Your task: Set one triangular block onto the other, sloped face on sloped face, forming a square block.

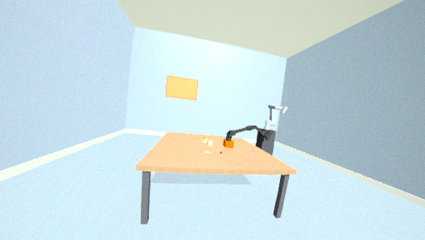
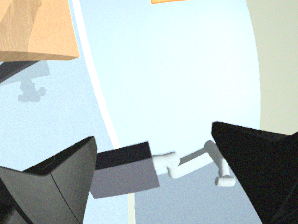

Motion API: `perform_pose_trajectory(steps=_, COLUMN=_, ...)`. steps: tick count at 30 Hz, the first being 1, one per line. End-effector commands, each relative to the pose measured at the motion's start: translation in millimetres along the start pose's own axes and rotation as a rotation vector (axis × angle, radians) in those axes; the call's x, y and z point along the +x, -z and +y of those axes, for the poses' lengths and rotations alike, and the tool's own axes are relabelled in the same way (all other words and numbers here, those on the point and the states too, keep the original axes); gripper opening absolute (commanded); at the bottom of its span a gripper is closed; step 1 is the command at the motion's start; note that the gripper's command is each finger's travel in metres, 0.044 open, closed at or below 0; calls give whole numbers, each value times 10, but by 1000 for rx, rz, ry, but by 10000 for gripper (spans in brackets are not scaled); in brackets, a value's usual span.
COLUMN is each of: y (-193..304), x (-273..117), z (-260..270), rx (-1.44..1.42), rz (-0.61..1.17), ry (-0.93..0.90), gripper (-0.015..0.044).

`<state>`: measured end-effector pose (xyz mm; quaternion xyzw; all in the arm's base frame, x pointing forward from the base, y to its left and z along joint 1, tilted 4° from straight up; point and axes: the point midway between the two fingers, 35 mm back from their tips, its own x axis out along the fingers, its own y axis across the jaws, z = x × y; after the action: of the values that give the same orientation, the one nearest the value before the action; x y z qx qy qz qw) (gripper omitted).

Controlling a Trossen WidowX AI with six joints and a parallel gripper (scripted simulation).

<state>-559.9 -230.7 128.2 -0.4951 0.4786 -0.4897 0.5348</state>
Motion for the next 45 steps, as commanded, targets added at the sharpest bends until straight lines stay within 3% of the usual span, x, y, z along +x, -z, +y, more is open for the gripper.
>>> perform_pose_trajectory(steps=1, y=-1, x=16, z=5, rx=6, rz=2, ry=-2, gripper=426)
perform_pose_trajectory(steps=4, y=-29, x=255, z=79, rx=86, rz=23, ry=-27, gripper=440)
perform_pose_trajectory(steps=10, y=-529, x=1190, z=81, rx=177, rz=-82, ry=-89, gripper=440)
perform_pose_trajectory(steps=13, y=-604, x=1422, z=202, rx=184, rz=-44, ry=-131, gripper=440)
perform_pose_trajectory(steps=20, y=-1562, x=2379, z=264, rx=274, rz=-184, ry=-251, gripper=440)
perform_pose_trajectory(steps=27, y=-2720, x=3030, z=361, rx=339, rz=-322, ry=-401, gripper=440)
perform_pose_trajectory(steps=36, y=-4387, x=3354, z=545, rx=365, rz=-496, ry=-637, gripper=440)
perform_pose_trajectory(steps=45, y=-6018, x=3042, z=751, rx=320, rz=-657, ry=-906, gripper=440)
